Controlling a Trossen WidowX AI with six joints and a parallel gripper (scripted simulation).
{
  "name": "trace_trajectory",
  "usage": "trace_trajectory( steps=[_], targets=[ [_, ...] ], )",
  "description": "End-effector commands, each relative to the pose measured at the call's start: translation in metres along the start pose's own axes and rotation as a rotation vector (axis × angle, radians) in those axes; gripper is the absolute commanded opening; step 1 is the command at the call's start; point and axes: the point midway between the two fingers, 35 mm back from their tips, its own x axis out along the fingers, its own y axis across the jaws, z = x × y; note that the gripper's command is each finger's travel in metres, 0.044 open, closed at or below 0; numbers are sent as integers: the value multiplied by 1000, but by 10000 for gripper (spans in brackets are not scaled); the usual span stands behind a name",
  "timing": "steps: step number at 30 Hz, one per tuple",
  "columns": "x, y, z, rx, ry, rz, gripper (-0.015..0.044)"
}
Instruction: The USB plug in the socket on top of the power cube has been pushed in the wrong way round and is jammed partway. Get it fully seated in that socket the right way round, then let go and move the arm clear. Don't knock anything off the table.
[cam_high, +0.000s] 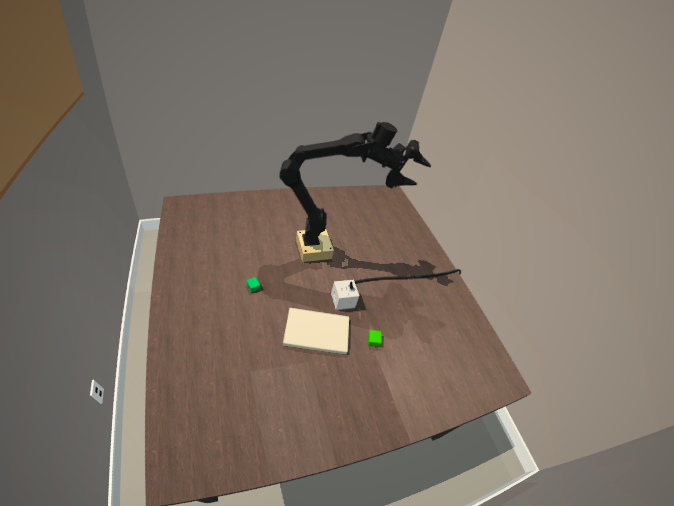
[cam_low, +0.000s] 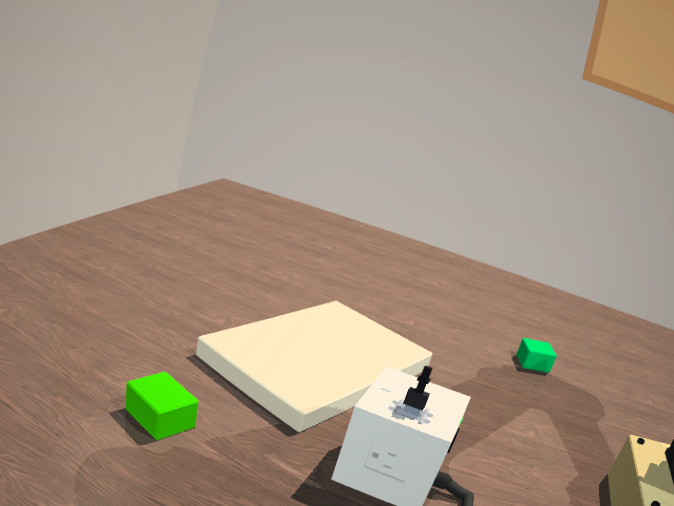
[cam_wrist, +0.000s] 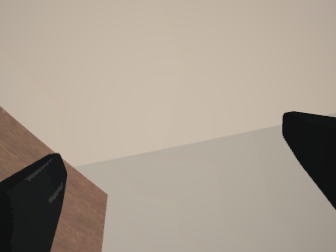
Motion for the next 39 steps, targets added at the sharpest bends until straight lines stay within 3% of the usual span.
trace_trajectory(
  steps=[1, 9, 15, 21, 39],
  targets=[
    [31, 43, -56, 51, 170, 179, 440],
    [41, 131, -164, 219, 469, 525, 440],
    [10, 202, -236, 443, 674, 791, 440],
    [-41, 273, -280, 794, 851, 1069, 440],
    [-51, 282, -280, 836, 867, 1097, 440]
  ],
)
